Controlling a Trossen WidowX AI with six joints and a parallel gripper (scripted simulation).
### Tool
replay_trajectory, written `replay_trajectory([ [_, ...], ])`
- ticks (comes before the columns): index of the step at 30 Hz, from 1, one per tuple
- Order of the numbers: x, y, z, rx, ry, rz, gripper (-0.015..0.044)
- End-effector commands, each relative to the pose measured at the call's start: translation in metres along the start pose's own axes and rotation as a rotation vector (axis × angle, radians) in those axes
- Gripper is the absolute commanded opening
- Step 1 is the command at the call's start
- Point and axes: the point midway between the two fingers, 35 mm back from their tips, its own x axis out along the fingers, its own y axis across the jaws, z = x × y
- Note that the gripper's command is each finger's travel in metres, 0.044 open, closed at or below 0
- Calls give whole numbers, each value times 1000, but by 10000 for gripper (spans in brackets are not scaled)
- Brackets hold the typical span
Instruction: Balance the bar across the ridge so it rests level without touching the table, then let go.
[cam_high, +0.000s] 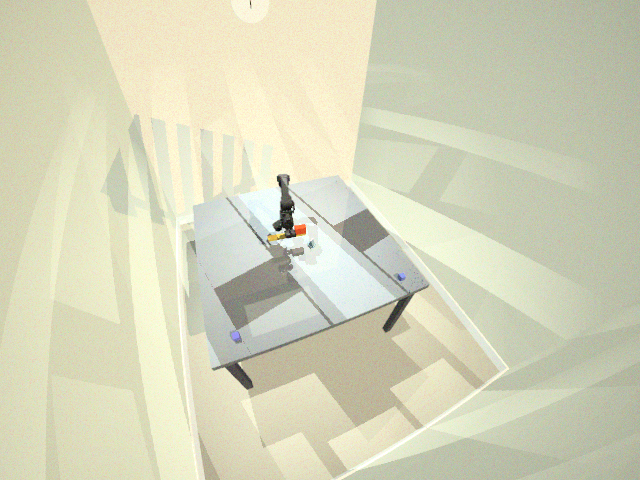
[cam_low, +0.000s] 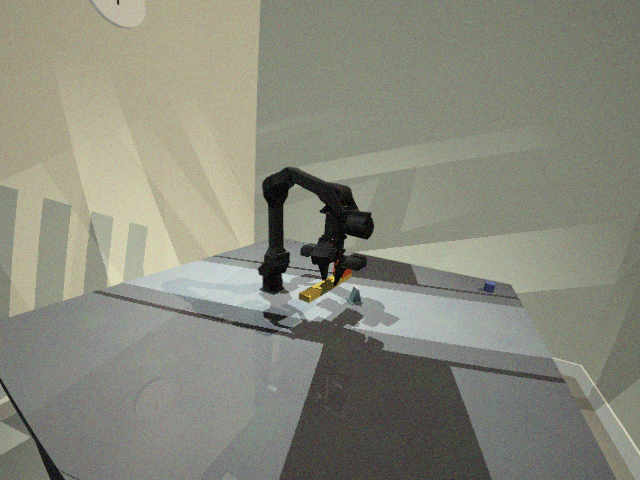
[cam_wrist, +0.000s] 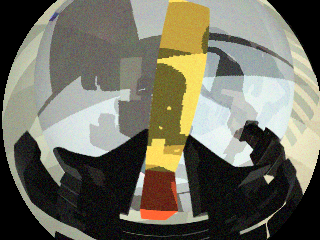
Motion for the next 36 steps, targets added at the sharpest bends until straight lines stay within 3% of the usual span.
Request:
replay_trajectory([
  [1,-2,8,-16,107,3,6,0],
  [26,-3,13,-109,646,14,2,0],
  [36,-2,5,-125,717,15,0,0],
])
